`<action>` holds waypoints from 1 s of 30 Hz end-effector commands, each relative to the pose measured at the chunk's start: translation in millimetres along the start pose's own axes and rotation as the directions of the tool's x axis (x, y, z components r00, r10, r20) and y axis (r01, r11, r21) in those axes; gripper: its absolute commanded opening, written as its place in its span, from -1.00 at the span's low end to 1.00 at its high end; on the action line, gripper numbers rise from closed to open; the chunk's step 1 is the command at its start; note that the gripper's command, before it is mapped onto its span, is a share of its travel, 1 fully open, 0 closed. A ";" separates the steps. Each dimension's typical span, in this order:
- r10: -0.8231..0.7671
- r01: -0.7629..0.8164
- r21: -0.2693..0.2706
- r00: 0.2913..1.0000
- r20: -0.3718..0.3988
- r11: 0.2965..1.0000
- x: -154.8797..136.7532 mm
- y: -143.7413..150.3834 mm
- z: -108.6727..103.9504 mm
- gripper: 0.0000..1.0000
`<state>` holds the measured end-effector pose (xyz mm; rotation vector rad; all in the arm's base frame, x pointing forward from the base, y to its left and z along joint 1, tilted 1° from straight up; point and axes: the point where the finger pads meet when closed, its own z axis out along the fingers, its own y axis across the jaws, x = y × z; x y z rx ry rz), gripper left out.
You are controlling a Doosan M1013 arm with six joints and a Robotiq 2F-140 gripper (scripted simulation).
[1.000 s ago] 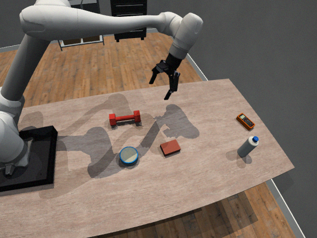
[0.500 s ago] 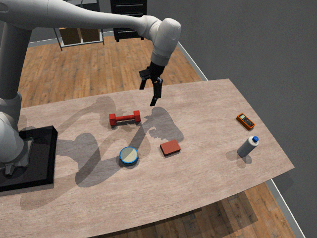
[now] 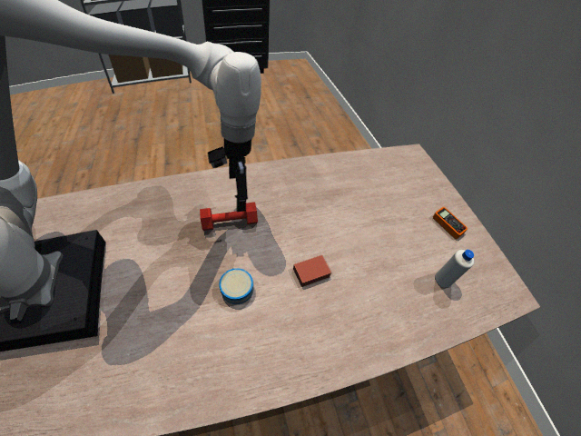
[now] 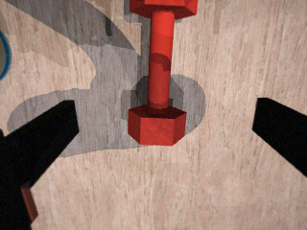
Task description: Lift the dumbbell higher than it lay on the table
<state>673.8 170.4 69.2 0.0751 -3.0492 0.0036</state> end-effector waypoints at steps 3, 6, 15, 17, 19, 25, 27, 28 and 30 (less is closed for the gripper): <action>0.060 -0.059 -0.015 0.995 0.074 0.998 33.5 -1.3 14.2 1.00; 0.062 -0.061 -0.016 0.995 0.076 0.998 34.9 -1.4 14.8 1.00; 0.062 -0.062 -0.013 0.995 0.077 0.998 31.5 -1.2 78.9 1.00; 0.062 -0.062 -0.013 0.995 0.077 0.998 30.1 -1.1 96.1 1.00; 0.063 -0.062 -0.013 0.995 0.077 0.998 29.6 -1.1 104.4 1.00; 0.063 -0.062 -0.013 0.995 0.077 0.998 29.2 -1.1 114.0 1.00; 0.063 -0.062 -0.013 0.995 0.077 0.998 29.2 -1.1 114.0 1.00; 0.063 -0.062 -0.013 0.995 0.077 0.998 29.2 -1.1 114.0 1.00; 0.063 -0.062 -0.013 0.995 0.077 0.998 29.2 -1.1 114.0 1.00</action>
